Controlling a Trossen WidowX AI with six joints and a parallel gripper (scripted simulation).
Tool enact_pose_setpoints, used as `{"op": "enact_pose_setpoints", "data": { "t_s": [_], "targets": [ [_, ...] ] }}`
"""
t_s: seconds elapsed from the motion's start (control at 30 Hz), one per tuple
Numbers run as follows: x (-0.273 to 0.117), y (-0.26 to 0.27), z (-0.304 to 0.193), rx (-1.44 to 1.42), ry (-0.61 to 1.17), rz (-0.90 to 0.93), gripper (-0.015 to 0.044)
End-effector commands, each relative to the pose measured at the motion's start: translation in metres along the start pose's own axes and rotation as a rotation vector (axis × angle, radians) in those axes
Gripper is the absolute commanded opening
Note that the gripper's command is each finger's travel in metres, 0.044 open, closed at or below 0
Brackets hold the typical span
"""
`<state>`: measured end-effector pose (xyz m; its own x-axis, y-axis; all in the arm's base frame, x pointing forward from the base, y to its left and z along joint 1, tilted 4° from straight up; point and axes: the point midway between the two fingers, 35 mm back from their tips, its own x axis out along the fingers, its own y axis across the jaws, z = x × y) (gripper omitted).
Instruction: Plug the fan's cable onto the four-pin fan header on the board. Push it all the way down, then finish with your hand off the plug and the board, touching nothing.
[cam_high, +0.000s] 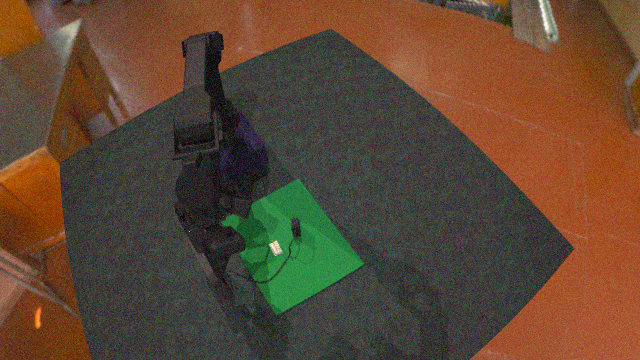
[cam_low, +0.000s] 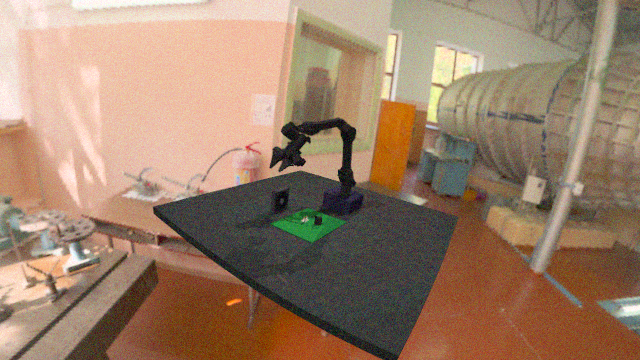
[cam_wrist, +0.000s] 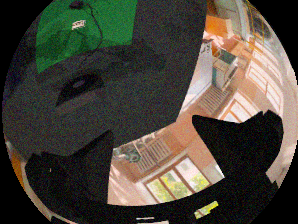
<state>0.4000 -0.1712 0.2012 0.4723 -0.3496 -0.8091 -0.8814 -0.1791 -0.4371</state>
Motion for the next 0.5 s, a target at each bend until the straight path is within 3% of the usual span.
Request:
{"op": "enact_pose_setpoints", "data": {
  "t_s": [0.0,0.3,0.47],
  "targets": [
    [-0.008,0.009,0.067,-0.258,-0.173,0.046,0.0440],
    [-0.053,0.060,0.199,-0.856,-0.577,0.116,0.0440],
    [-0.062,0.071,0.215,-0.946,-0.641,0.124,0.0440]
  ]
}}
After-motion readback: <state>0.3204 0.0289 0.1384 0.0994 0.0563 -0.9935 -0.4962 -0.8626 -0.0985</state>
